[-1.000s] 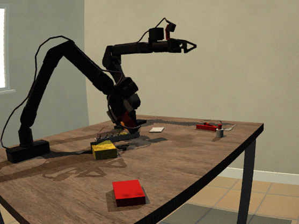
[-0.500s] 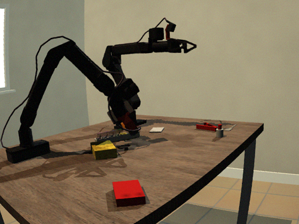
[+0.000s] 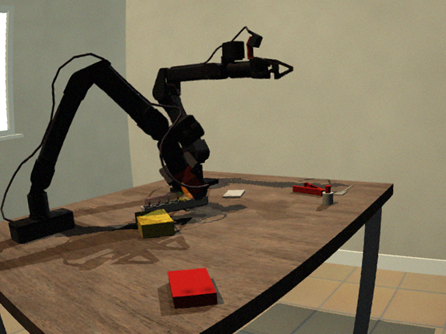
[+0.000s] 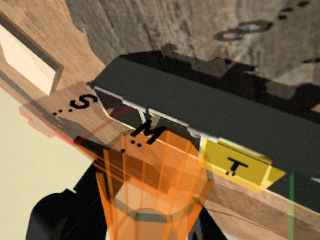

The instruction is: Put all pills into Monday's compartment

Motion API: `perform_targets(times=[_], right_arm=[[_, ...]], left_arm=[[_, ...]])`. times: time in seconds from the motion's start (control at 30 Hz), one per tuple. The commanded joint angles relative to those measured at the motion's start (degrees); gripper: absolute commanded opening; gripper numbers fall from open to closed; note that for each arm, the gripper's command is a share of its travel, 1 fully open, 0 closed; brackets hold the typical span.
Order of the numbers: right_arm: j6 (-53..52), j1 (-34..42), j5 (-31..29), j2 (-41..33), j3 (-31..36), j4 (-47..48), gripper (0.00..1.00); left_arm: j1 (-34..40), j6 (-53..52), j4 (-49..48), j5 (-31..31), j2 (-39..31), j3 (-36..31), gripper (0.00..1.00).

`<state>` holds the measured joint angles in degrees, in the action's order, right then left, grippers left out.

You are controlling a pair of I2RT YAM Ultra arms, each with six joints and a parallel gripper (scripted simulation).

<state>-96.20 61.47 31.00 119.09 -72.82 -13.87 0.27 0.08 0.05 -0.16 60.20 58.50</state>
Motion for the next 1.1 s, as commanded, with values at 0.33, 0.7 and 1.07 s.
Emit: perform_targets(times=[0.33,0.7,1.07], right_arm=[[2.9,6.9,-13.7,-4.2,-2.4,-2.5,0.36],[4.1,10.4,-22.4,-4.6,-2.9,-3.6,0.36],[5.1,13.3,-30.1,-3.6,-3.9,-4.8,0.36]], left_arm=[[-0.3,-0.1,-0.3,0.1,-0.4,1.6,1.0],[-0.3,-0.1,-0.3,0.1,-0.4,1.6,1.0],[-0.3,-0.1,-0.3,0.1,-0.4,1.6,1.0]])
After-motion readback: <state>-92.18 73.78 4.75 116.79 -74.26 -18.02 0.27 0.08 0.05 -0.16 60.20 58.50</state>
